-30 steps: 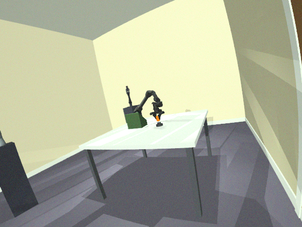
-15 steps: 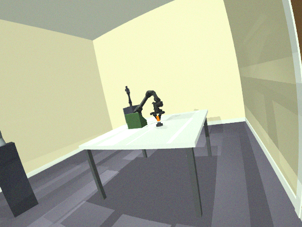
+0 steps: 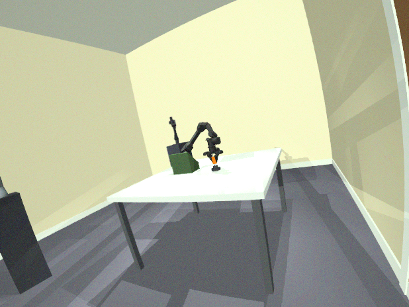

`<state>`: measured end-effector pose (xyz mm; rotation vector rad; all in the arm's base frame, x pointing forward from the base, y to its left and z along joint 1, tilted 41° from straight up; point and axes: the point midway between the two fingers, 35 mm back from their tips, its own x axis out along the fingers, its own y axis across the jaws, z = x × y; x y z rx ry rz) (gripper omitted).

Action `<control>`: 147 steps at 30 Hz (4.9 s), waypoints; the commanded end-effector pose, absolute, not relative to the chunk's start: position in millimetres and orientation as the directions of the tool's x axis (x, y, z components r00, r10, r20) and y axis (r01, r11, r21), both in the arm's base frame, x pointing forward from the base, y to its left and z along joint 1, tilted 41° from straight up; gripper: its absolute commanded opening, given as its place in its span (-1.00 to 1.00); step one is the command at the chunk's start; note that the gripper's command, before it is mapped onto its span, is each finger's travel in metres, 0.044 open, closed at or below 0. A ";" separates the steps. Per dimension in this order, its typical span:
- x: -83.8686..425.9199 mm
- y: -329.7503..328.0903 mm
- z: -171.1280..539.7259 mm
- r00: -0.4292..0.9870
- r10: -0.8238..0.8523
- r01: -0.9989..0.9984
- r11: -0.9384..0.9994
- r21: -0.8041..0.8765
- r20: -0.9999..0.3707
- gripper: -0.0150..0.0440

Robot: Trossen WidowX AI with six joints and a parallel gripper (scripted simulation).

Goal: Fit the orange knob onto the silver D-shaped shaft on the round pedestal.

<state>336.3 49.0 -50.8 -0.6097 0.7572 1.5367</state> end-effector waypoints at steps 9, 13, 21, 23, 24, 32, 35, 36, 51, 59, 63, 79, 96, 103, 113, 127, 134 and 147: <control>333.0 47.7 -53.8 -0.100 0.647 -0.993 -0.022 0.113 -0.756 -0.49; 333.2 48.0 -53.5 -0.100 0.647 -0.993 -0.022 0.113 -0.756 -0.49; 333.6 48.2 -52.3 -0.100 0.647 -0.993 -0.022 0.113 -0.756 -0.49; 334.3 47.3 -50.1 -0.100 0.646 -0.993 -0.022 0.113 -0.756 -0.49; 334.5 47.2 -49.5 -0.100 0.646 -0.993 -0.022 0.113 -0.756 -0.49; 334.8 46.7 -47.3 -0.100 0.646 -0.989 -0.150 0.003 -0.756 -0.49; 335.9 47.0 -47.0 -0.100 0.646 -0.983 -0.180 -0.024 -0.756 -0.49; 336.4 47.2 -47.1 -0.100 0.647 -0.983 -0.180 -0.024 -0.756 -0.49; 340.4 47.5 -48.0 -0.100 0.647 -0.983 -0.180 -0.024 -0.756 -0.49; 338.9 48.6 -49.3 -0.100 0.647 -0.983 -0.180 -0.024 -0.756 -0.49; 338.7 49.2 -49.8 -0.100 0.647 -0.983 -0.180 -0.024 -0.756 -0.49; 333.0 45.8 -49.6 -0.100 0.646 -0.983 -0.180 -0.024 -0.756 -0.49; 336.9 45.6 -49.5 -0.100 0.646 -0.983 -0.180 -0.024 -0.756 -0.49; 340.1 46.3 -48.7 -0.100 0.646 -0.983 -0.180 -0.024 -0.756 -0.49; 339.1 48.1 -48.9 -0.100 0.647 -0.983 -0.180 -0.024 -0.756 -0.49; 336.1 47.6 -50.5 -0.100 0.647 -0.983 -0.180 -0.024 -0.756 -0.49; 332.8 45.9 -50.5 -0.100 0.646 -0.983 -0.180 -0.024 -0.756 -0.49; 333.9 49.8 -52.5 -0.100 0.647 -0.983 -0.180 -0.024 -0.756 -0.49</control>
